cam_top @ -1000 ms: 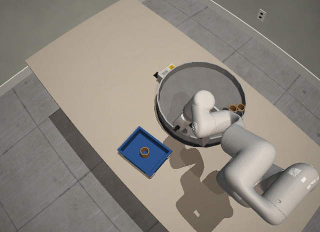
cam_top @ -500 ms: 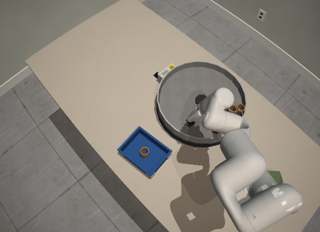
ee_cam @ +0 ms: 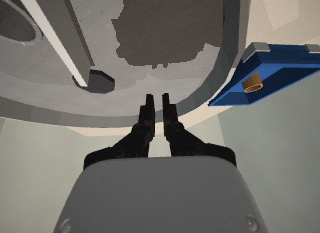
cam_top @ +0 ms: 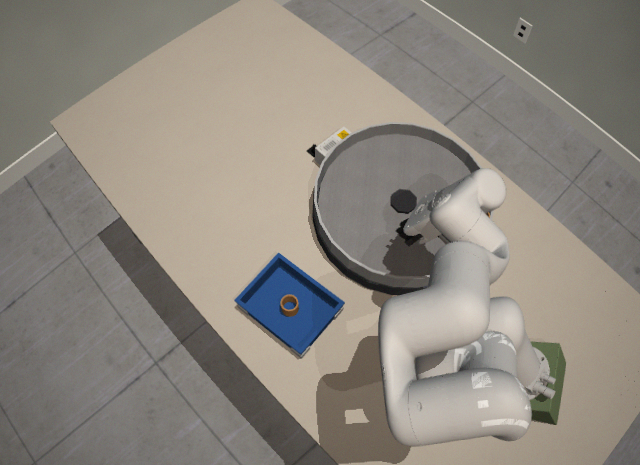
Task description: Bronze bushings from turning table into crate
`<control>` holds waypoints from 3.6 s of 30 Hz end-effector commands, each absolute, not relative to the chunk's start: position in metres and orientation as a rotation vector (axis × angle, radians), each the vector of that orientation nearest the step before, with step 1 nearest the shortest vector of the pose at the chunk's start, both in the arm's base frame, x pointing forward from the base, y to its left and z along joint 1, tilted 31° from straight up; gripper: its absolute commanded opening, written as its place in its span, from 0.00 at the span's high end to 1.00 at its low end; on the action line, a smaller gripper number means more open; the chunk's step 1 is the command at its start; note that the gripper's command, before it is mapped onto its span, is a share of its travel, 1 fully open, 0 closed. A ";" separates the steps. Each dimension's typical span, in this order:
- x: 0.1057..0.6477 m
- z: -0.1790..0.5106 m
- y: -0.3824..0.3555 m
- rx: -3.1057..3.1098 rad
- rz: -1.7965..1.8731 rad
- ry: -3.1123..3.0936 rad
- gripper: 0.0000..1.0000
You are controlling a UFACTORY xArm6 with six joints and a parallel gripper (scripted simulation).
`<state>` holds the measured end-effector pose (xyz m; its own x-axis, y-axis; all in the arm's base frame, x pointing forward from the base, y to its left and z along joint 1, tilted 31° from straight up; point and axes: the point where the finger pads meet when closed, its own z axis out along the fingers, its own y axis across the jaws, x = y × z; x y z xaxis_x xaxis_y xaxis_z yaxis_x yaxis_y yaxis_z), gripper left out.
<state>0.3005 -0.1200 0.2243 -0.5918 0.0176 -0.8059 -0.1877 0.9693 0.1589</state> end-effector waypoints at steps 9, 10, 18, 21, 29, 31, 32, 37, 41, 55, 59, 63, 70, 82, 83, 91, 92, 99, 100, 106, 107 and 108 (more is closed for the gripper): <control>0.283 0.206 -0.165 -0.240 0.302 2.082 0.89; 0.281 0.204 -0.169 -0.249 0.300 2.073 0.89; 0.268 0.192 -0.200 -0.313 0.288 2.003 0.89; 0.264 0.187 -0.212 -0.335 0.285 1.980 0.89; 0.256 0.178 -0.231 -0.371 0.277 1.938 0.89; 0.254 0.176 -0.236 -0.382 0.276 1.927 0.89; 0.253 0.175 -0.239 -0.388 0.275 1.922 0.89; 0.248 0.170 -0.250 -0.409 0.272 1.898 0.89; 0.245 0.167 -0.257 -0.421 0.269 1.884 0.89; 0.241 0.163 -0.265 -0.437 0.265 1.864 0.89; 0.241 0.162 -0.265 -0.437 0.265 1.863 0.89; 0.241 0.162 -0.265 -0.437 0.265 1.862 0.89; 0.241 0.162 -0.265 -0.437 0.265 1.862 0.89; 0.241 0.162 -0.266 -0.438 0.265 1.862 0.89; 0.241 0.162 -0.266 -0.438 0.265 1.862 0.89; 0.241 0.162 -0.266 -0.438 0.265 1.862 0.89; 0.241 0.162 -0.266 -0.438 0.265 1.862 0.89; 0.246 0.154 -0.265 -0.438 0.265 1.862 0.89; 0.248 0.150 -0.264 -0.438 0.265 1.862 0.89; 0.252 0.142 -0.262 -0.438 0.265 1.862 0.89; 0.252 0.142 -0.262 -0.438 0.265 1.862 0.89; 0.252 0.142 -0.262 -0.438 0.265 1.862 0.89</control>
<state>0.2517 -0.2606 0.1420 -0.2838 -0.1633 -0.9449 -0.4251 0.9047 -0.0287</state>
